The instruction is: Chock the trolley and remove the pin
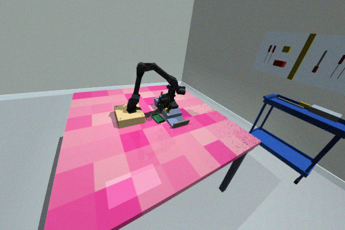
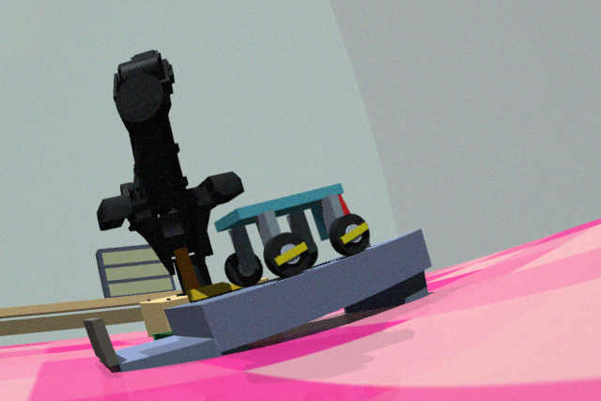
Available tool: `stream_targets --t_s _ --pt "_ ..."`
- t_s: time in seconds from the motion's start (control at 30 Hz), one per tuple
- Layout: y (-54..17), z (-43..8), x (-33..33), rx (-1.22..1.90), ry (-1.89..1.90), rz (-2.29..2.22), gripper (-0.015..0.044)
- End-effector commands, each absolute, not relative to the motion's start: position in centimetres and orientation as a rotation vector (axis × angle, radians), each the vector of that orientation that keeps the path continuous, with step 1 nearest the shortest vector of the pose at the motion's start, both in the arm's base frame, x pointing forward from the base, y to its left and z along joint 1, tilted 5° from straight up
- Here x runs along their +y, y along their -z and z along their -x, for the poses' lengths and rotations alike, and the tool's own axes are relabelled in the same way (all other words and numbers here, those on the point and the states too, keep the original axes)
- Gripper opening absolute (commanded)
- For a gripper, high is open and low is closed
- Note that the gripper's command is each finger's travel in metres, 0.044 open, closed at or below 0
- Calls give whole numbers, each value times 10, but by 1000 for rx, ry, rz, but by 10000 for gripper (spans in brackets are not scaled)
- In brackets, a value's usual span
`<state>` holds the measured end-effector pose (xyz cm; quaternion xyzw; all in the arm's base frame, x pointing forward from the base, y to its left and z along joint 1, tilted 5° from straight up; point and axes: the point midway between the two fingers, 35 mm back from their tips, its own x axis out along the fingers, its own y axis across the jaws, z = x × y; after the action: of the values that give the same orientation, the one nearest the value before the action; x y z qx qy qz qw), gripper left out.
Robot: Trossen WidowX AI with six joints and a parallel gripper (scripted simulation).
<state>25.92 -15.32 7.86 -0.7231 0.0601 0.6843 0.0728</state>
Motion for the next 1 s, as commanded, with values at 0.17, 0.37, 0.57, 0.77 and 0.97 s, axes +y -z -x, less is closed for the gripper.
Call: stream_targets --t_s 0.17,0.37,0.57,0.77,0.97 --pt "-108 -258 -154 177 -2046 2184 190" --pt "-125 -258 -155 177 -2046 2184 190" --pt "-126 -257 -155 183 -2053 2175 216" --pt "-129 -260 -152 143 -2070 2219 216" --pt "-145 -282 -128 -180 -2173 2471 190"
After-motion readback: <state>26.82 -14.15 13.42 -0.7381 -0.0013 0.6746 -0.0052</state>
